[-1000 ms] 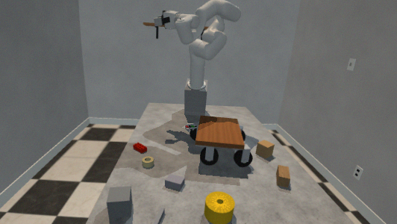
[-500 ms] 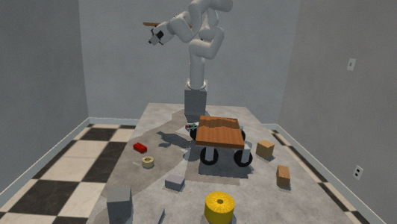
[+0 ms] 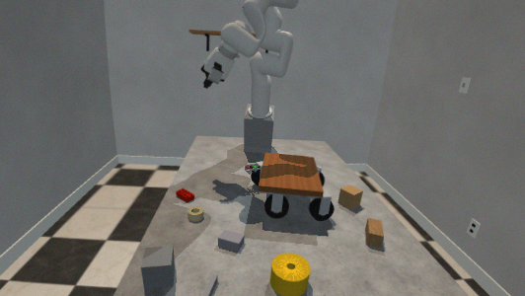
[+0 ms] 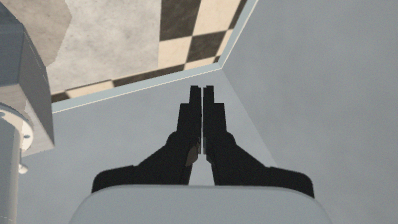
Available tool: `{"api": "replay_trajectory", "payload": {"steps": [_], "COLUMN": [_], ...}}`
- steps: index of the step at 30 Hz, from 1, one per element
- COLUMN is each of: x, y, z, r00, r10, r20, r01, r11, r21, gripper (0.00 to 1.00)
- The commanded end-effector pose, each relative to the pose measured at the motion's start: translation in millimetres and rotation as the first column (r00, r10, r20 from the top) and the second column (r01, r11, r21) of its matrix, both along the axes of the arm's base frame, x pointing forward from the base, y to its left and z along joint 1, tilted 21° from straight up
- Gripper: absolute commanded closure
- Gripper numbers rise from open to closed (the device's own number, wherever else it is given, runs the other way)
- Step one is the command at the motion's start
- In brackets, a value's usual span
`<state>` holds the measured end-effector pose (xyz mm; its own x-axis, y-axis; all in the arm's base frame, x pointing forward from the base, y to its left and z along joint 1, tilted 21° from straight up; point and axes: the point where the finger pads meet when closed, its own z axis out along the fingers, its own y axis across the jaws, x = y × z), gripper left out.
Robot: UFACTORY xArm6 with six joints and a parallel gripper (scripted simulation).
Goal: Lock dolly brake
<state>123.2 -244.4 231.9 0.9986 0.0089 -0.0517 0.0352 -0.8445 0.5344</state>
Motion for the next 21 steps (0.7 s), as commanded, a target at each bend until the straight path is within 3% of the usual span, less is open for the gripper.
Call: {"api": "replay_trajectory", "payload": {"steps": [1, 3, 5, 6, 20, 21], "x": [66, 87, 87, 116, 244, 244], "y": [27, 39, 39, 56, 152, 152], "z": [-27, -34, -34, -43, -79, -79], "r00": [0.992, 0.982, 0.982, 0.97, 0.886, 0.886], "r10": [0.11, 0.155, 0.155, 0.193, 0.317, 0.317], "r20": [0.068, 0.106, 0.106, 0.144, 0.339, 0.339], "r01": [-0.118, -0.173, -0.173, -0.222, -0.429, -0.429], "r11": [0.984, 0.968, 0.968, 0.95, 0.838, 0.838], "r21": [0.135, 0.18, 0.18, 0.218, 0.338, 0.338], "gripper": [1.0, 1.0, 1.0, 1.0, 1.0, 1.0]}}
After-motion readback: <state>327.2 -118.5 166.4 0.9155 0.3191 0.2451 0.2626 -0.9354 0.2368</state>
